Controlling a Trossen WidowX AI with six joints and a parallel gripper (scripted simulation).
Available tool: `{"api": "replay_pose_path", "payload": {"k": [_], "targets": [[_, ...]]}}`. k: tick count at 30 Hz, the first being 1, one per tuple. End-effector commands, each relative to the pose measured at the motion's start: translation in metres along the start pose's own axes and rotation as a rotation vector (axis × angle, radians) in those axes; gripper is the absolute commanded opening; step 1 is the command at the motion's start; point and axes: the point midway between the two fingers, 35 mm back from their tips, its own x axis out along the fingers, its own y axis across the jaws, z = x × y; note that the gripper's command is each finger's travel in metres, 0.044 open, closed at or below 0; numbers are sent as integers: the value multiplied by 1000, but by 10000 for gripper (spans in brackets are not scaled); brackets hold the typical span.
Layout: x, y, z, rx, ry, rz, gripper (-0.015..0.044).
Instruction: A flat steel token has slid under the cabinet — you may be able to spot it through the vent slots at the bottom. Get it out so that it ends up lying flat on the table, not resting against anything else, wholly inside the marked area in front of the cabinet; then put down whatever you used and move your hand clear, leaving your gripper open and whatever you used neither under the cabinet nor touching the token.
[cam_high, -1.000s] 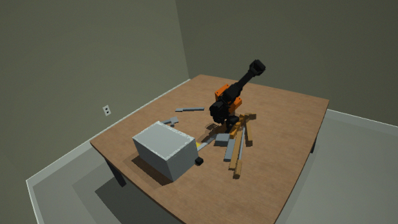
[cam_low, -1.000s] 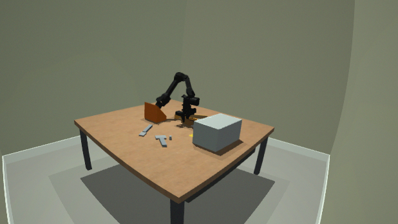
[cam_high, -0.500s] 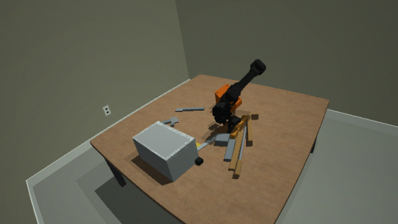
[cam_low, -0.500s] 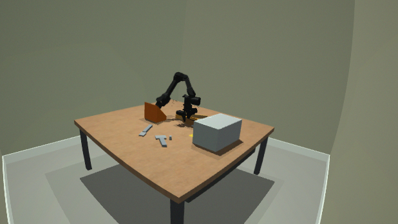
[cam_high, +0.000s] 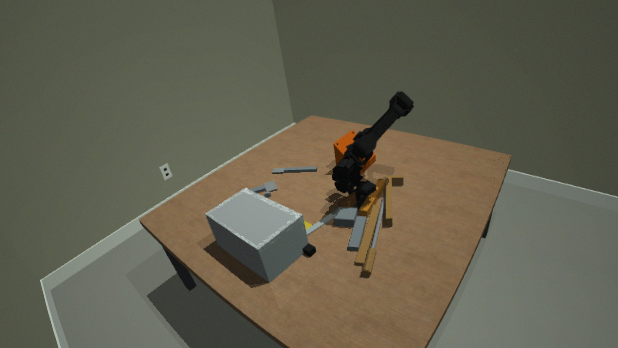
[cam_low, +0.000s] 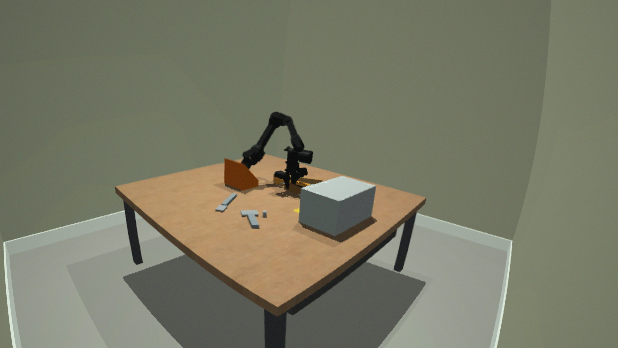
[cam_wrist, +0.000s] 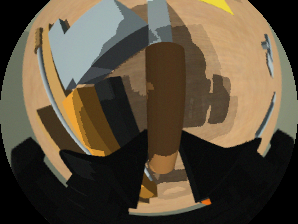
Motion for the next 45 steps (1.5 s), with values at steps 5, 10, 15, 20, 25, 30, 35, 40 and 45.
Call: {"api": "replay_pose_path", "payload": {"k": [5, 10, 15, 20, 25, 30, 35, 40, 45], "targets": [[0, 0, 0, 0, 0, -1, 200], [0, -2, 1, 3, -3, 13, 270], [0, -5, 1, 13, -3, 16, 270], [1, -6, 1, 18, -3, 16, 270], [3, -3, 0, 7, -3, 16, 270], [4, -1, -1, 1, -3, 16, 270], [1, -6, 2, 12, -14, 5, 248], [1, -6, 2, 12, -14, 5, 215], [1, -6, 2, 12, -14, 5, 182]]}}
